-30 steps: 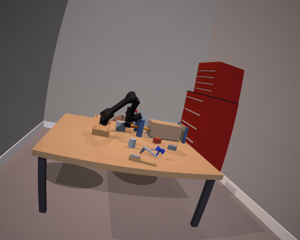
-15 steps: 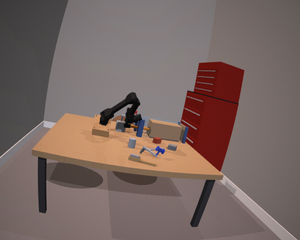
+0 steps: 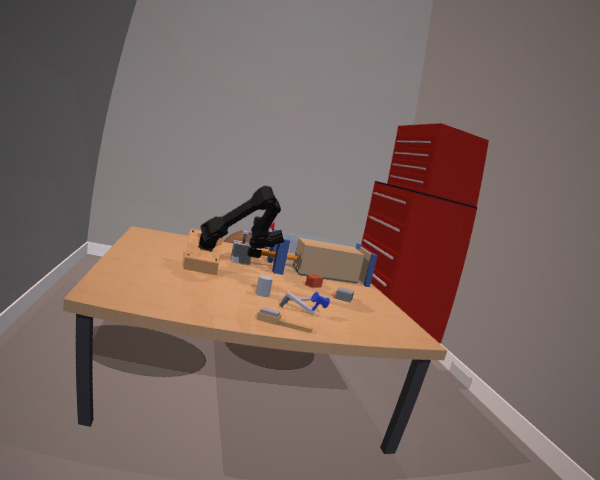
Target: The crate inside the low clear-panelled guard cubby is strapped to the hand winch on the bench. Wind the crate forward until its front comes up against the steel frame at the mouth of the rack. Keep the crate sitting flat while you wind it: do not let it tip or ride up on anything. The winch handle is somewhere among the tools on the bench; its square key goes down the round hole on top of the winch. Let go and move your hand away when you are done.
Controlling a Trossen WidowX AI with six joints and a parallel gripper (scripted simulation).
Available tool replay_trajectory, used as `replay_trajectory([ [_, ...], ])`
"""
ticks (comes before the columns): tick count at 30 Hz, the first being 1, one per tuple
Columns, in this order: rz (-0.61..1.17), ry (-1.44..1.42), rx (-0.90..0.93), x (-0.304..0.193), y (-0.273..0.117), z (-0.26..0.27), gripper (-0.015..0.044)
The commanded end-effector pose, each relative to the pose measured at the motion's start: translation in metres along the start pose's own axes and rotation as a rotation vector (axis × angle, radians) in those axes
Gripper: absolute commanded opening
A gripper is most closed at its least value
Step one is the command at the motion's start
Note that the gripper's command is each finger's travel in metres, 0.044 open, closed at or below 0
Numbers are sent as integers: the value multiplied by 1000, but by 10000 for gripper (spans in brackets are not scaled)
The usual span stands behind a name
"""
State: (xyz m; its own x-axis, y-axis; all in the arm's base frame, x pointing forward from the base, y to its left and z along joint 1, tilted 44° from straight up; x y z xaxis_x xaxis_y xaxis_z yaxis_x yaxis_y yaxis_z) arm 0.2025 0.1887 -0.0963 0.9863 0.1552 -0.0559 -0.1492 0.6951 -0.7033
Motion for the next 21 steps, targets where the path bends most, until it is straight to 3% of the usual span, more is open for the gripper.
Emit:
replay_trajectory([
  [1, 5, -10, 15, -2, 0, 0, 0],
  [21, -5, 2, 0, -3, 0, -8, 0],
])
Point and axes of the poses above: the point midway between the two fingers, 35 mm back from their tips, its own y axis out along the fingers, its own z axis across the jaws, x = y × z, the point moved 5 cm from there along -y, back along the fingers, and after that the axes turned 3 degrees about y, right-handed, at the moved point
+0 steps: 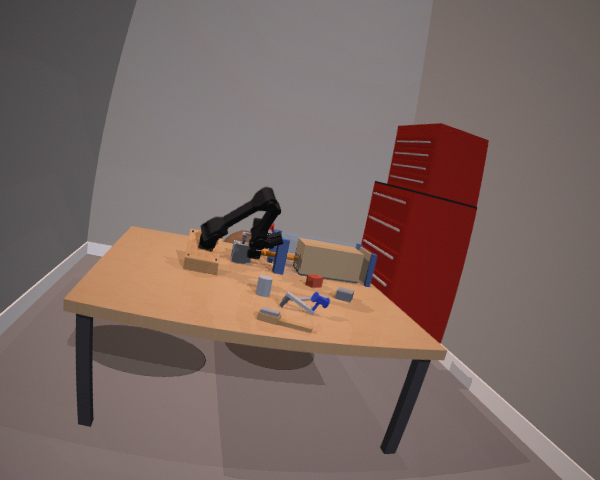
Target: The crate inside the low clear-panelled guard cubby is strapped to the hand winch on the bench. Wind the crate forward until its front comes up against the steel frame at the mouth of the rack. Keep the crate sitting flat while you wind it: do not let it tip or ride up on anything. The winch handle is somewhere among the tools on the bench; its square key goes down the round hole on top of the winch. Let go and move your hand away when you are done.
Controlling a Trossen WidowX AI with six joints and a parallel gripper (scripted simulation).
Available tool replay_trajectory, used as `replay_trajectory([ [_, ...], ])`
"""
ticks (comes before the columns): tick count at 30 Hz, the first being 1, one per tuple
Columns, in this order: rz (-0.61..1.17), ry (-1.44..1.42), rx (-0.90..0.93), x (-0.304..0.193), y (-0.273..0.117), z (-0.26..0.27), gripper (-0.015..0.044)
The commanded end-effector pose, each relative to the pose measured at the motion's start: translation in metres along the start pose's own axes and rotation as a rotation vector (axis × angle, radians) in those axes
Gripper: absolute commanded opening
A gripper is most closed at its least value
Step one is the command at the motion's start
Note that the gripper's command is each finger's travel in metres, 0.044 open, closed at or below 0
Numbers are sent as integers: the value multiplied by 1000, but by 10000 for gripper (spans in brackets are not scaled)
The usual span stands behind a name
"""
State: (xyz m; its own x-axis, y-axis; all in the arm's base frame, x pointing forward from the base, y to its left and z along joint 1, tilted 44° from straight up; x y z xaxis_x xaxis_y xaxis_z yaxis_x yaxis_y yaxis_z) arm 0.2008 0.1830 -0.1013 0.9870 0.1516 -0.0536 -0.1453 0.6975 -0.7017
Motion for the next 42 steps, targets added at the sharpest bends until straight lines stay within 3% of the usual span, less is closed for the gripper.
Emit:
replay_trajectory([
  [1, 0, 1, -2, -1, 1, -1, 0],
  [42, -16, 1, -2, -1, 1, -10, 0],
])
Point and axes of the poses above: the point midway between the two fingers, 35 mm back from their tips, its own y axis out along the fingers, its own z axis across the jaws, x = y × z, the point moved 5 cm from there along -y, back along the fingers, and after that the axes turned 3 degrees about y, right-handed, at the moved point
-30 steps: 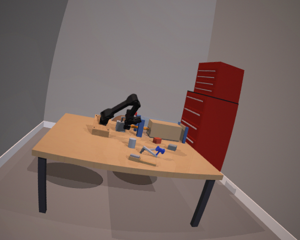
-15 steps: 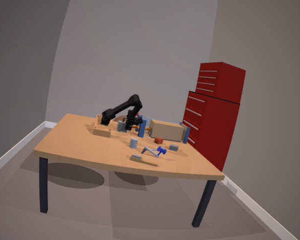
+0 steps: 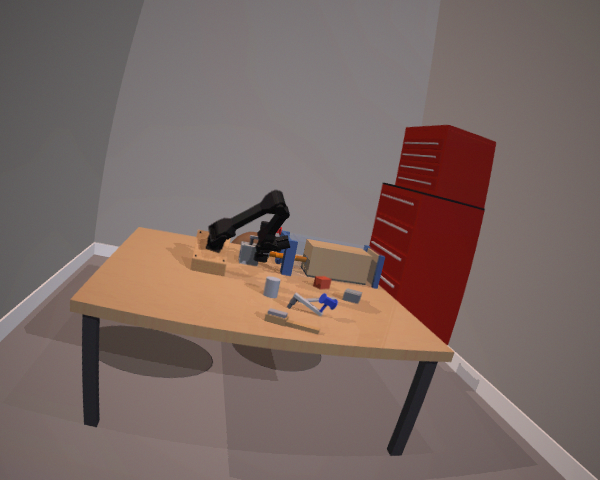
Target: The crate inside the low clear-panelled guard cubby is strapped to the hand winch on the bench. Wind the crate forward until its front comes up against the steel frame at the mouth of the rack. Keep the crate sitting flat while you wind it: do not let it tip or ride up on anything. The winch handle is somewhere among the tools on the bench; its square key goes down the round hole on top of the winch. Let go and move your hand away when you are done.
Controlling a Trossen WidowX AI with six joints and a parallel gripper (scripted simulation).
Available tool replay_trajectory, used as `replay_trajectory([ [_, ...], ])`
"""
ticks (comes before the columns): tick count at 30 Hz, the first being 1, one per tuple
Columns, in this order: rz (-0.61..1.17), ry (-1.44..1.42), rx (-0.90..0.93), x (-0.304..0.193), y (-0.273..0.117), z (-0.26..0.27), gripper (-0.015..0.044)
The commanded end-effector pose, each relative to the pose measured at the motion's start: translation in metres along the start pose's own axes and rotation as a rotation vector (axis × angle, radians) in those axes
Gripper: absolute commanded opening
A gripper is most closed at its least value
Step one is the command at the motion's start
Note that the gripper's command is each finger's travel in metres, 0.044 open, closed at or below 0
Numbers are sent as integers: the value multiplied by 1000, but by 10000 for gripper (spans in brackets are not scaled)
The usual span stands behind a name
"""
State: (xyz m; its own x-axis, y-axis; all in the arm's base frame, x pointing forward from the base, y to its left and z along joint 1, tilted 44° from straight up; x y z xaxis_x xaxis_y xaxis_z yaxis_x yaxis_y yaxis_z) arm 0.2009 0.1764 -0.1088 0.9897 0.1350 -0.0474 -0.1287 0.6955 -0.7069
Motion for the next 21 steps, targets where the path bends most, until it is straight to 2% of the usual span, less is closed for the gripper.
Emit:
replay_trajectory([
  [1, 1, -6, 4, 0, 0, -1, 0],
  [9, -3, -6, 4, 0, 0, -3, 0],
  [18, -3, 1, 0, 0, 0, -3, 236],
  [21, -3, 1, 0, 0, 0, -3, 240],
])
Point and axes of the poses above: the point midway between the two fingers, 35 mm back from their tips, its own y axis out along the fingers, its own z axis across the jaws, x = y × z, the point moved 5 cm from there along -y, back along the fingers, and after that the axes turned 3 degrees about y, right-handed, at the moved point
